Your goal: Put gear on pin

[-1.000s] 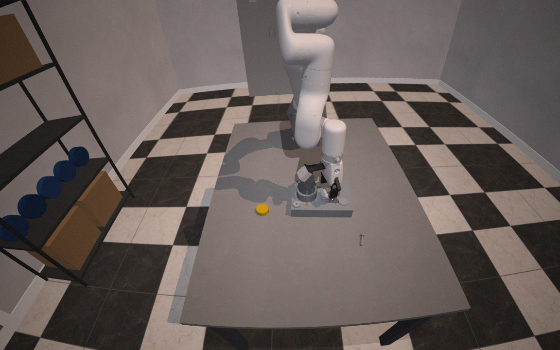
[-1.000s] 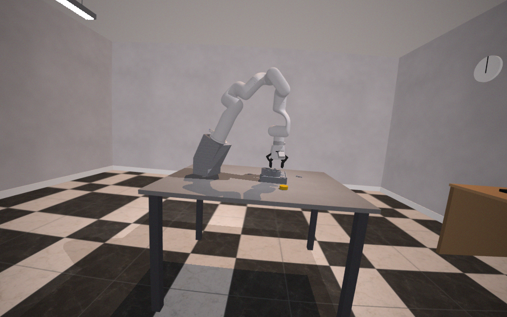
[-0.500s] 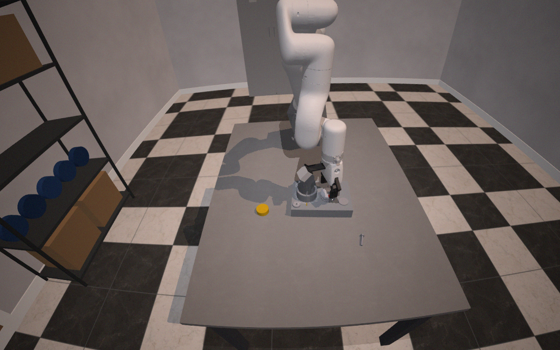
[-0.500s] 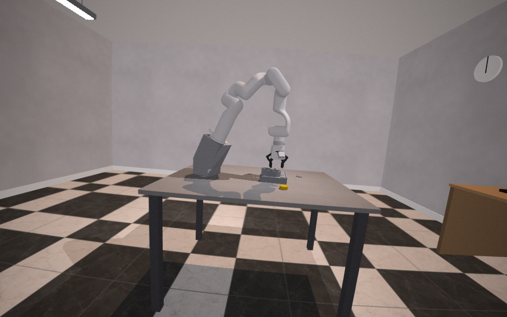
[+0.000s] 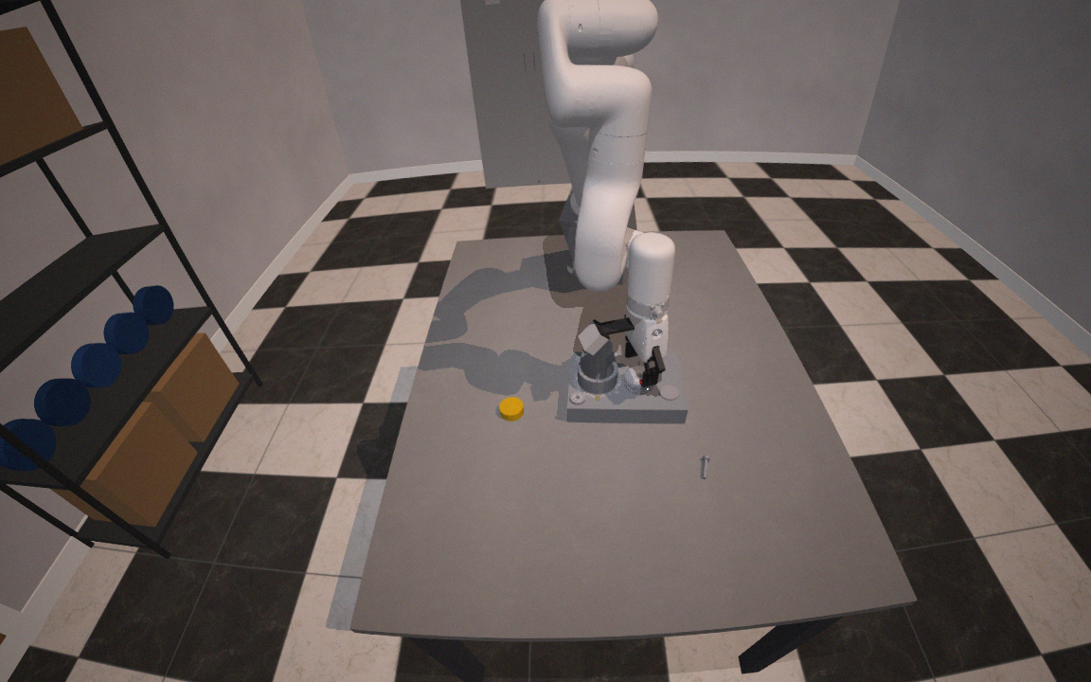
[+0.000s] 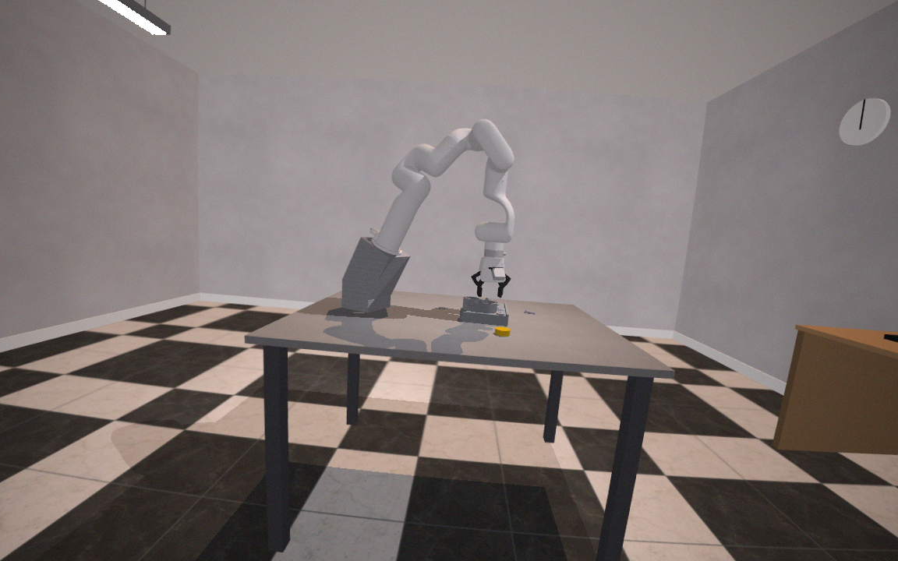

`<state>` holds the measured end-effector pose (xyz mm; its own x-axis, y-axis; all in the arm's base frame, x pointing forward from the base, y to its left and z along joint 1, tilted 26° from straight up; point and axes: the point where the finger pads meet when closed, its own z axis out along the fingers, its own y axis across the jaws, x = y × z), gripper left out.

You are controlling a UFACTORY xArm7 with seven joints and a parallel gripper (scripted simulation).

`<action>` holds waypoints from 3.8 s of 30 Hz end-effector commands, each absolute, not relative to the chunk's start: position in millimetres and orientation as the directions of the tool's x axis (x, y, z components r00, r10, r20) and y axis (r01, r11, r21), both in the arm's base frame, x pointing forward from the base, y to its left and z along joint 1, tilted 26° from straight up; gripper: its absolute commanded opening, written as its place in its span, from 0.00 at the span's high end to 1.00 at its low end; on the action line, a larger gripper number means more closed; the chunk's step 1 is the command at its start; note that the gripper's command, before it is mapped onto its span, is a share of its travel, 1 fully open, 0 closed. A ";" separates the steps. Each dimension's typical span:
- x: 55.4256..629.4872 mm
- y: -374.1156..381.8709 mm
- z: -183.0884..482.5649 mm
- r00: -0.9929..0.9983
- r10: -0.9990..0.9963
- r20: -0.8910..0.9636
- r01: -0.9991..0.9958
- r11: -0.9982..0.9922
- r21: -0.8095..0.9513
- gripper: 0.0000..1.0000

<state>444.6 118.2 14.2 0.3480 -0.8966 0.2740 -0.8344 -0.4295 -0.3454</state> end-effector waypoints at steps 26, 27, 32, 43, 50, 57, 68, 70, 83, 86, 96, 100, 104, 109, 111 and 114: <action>445.8 118.7 13.6 0.348 -0.897 0.273 -0.834 -0.430 -0.347 0.07; 446.0 118.6 13.1 0.348 -0.897 0.273 -0.834 -0.430 -0.347 0.07; 447.6 118.2 9.7 0.348 -0.897 0.273 -0.834 -0.430 -0.347 0.07; 452.1 117.1 0.4 0.348 -0.897 0.273 -0.834 -0.430 -0.347 0.07; 455.6 116.3 -7.0 0.348 -0.897 0.273 -0.834 -0.430 -0.347 0.07; 457.6 115.8 -11.1 0.348 -0.897 0.273 -0.834 -0.430 -0.347 0.07; 460.2 115.2 -16.6 0.348 -0.897 0.273 -0.834 -0.430 -0.347 0.07; 460.2 115.2 -16.6 0.348 -0.897 0.273 -0.834 -0.430 -0.347 0.07; 460.9 114.9 -18.1 0.348 -0.897 0.273 -0.834 -0.430 -0.347 0.07; 460.9 114.9 -18.1 0.348 -0.897 0.273 -0.834 -0.430 -0.347 0.07; 460.9 114.9 -18.1 0.348 -0.897 0.273 -0.834 -0.430 -0.347 1.00; 460.9 114.9 -18.1 0.348 -0.897 0.273 -0.834 -0.430 -0.347 1.00; 460.9 114.9 -18.1 0.348 -0.897 0.273 -0.834 -0.430 -0.347 1.00; 460.9 114.9 -18.1 0.348 -0.897 0.273 -0.834 -0.430 -0.347 1.00; 460.9 114.9 -18.1 0.348 -0.897 0.273 -0.834 -0.430 -0.347 1.00; 460.9 114.9 -18.1 0.348 -0.897 0.273 -0.834 -0.430 -0.347 1.00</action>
<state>461.2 114.9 -18.1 0.3480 -0.8968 0.2731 -0.8335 -0.4293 -0.3477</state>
